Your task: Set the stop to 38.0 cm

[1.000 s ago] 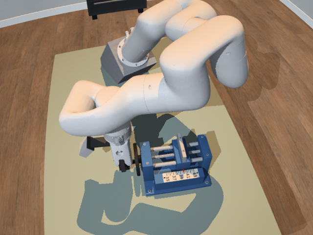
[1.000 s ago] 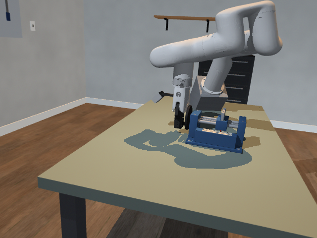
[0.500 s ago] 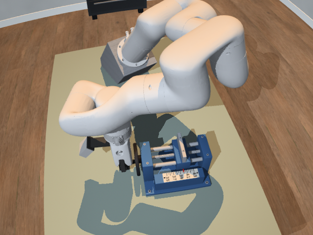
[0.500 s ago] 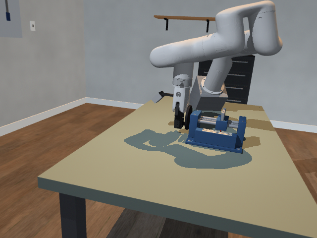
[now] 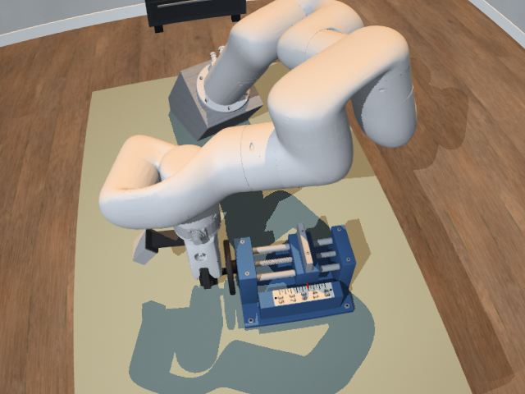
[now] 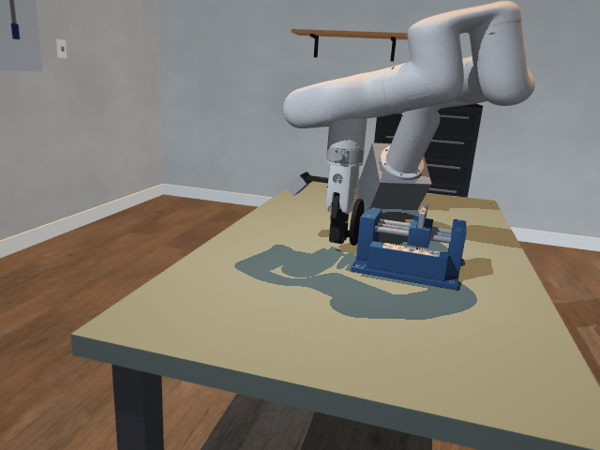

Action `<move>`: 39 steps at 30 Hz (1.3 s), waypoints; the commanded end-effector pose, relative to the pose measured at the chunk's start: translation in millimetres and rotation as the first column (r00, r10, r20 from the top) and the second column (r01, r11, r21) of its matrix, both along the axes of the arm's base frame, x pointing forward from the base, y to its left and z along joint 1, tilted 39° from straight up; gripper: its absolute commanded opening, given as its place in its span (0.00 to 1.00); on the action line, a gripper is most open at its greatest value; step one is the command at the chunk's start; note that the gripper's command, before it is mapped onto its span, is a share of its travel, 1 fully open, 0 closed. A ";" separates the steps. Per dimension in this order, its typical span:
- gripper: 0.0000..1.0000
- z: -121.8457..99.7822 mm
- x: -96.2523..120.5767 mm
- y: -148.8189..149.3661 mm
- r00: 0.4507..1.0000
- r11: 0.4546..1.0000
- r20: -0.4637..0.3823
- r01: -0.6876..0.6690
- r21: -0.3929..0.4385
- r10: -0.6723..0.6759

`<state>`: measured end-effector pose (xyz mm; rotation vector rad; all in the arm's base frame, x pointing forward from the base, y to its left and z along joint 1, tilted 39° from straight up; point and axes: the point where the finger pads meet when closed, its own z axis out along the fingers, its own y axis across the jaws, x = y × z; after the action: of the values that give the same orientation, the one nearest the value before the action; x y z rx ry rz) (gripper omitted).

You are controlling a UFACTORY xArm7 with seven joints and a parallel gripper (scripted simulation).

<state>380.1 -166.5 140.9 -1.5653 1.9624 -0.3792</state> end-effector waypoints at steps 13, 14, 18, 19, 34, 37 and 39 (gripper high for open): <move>0.06 1.4 1.3 -1.3 1.000 1.000 0.002 0.002 -0.001 -0.002; 0.06 1.4 1.5 -1.3 1.000 1.000 0.002 0.002 -0.001 -0.002; 0.06 1.6 2.0 -1.4 1.000 1.000 0.002 0.002 -0.001 -0.002; 0.06 1.6 2.2 -1.5 1.000 1.000 0.002 0.002 -0.001 -0.002; 0.06 2.4 4.7 -2.0 1.000 1.000 0.002 0.002 -0.001 -0.002; 0.06 2.7 5.2 -2.2 1.000 1.000 0.002 0.002 -0.001 -0.002; 0.06 2.8 5.6 -2.3 1.000 1.000 0.002 0.002 -0.001 -0.002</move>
<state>384.9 -167.6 142.3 -1.5654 1.9624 -0.3792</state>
